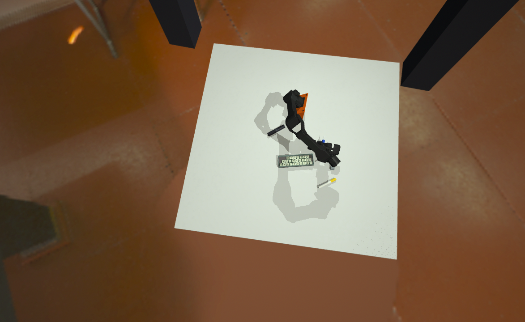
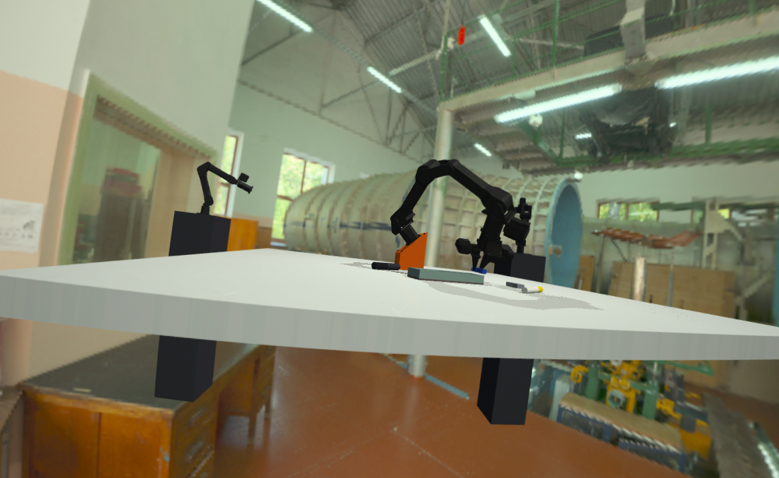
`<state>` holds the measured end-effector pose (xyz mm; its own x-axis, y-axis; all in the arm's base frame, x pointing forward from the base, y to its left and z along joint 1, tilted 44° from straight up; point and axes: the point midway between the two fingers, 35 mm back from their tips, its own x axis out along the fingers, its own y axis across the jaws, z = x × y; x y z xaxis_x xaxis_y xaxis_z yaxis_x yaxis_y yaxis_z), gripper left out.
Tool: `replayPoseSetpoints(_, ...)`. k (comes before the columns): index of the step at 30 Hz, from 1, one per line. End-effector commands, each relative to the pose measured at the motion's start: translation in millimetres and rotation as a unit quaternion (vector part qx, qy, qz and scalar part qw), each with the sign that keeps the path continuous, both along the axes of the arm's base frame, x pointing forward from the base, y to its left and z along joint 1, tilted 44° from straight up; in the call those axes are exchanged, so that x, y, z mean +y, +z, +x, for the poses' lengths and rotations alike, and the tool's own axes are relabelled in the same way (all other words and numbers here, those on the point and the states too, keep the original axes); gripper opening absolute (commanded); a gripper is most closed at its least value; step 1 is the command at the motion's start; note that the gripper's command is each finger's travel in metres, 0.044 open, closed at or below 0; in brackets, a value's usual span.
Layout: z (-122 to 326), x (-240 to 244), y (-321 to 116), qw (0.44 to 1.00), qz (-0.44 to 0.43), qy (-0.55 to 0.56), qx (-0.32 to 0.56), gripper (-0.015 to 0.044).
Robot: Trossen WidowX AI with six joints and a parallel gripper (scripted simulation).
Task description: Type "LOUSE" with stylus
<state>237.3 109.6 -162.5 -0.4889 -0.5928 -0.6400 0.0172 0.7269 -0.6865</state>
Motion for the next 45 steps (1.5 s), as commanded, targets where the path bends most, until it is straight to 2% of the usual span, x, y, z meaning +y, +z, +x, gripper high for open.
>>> replayPoseSetpoints(1, 2.8, 15.7, 14.6, 1.000, 0.005, 0.000, -0.008, 0.0000)
replayPoseSetpoints(6, 4.2, 14.3, 11.9, 1.000, 0.014, 0.009, -0.011, 0.0000)
replayPoseSetpoints(21, 38.8, 4.9, 17.4, 0.980, 0.157, 0.090, -0.084, 0.0000)
replayPoseSetpoints(33, 66.7, -6.3, 33.4, 0.943, 0.234, 0.176, -0.158, 0.0000)
replayPoseSetpoints(45, 90.6, -22.4, 59.8, 0.893, 0.268, 0.272, -0.238, 0.0000)
